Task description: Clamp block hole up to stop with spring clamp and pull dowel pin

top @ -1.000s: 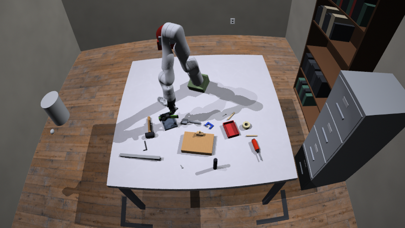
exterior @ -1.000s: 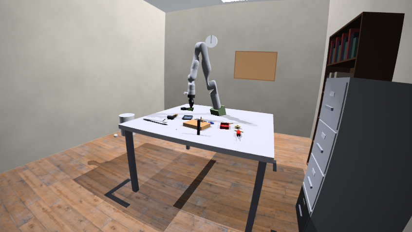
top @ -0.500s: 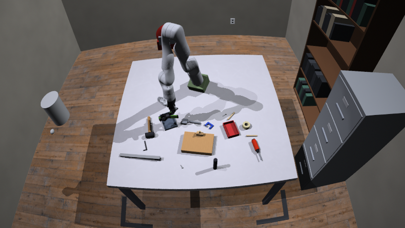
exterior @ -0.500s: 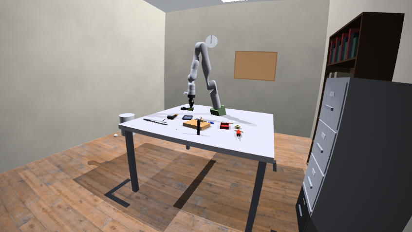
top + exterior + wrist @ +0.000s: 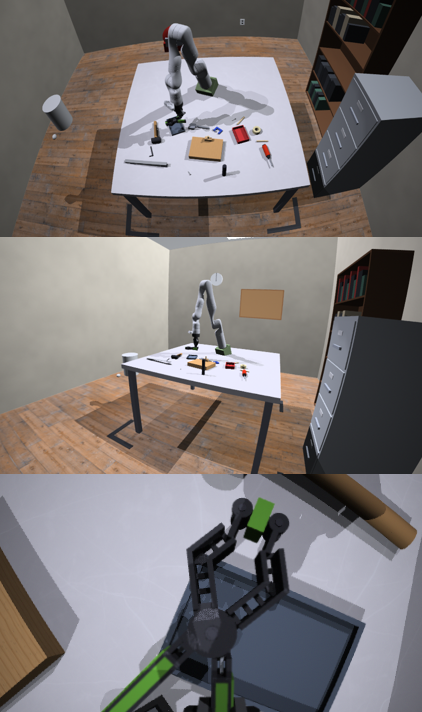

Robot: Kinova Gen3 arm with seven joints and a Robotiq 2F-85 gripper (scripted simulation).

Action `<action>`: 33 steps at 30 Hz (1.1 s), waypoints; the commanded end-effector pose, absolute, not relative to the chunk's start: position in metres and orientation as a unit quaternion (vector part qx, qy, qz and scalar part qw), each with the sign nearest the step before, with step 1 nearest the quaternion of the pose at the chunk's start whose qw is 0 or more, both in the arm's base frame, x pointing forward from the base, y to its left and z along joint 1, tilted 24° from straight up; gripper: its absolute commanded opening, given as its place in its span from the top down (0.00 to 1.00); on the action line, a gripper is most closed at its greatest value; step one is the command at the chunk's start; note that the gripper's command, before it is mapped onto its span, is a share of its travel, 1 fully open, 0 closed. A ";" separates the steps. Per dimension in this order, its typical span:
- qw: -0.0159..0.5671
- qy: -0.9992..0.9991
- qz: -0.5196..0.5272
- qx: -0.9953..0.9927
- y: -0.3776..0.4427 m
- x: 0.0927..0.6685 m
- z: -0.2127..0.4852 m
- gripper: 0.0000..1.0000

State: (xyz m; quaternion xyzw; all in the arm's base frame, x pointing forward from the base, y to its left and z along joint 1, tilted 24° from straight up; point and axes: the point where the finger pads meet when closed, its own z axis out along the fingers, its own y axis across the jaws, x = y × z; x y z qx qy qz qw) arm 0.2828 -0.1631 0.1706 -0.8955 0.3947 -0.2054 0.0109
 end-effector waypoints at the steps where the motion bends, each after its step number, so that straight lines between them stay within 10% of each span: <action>1: 0.011 0.392 -0.206 -0.897 -0.163 0.284 0.171 0.90; 33: 0.002 0.220 -0.202 -0.954 -0.143 0.313 0.184 0.90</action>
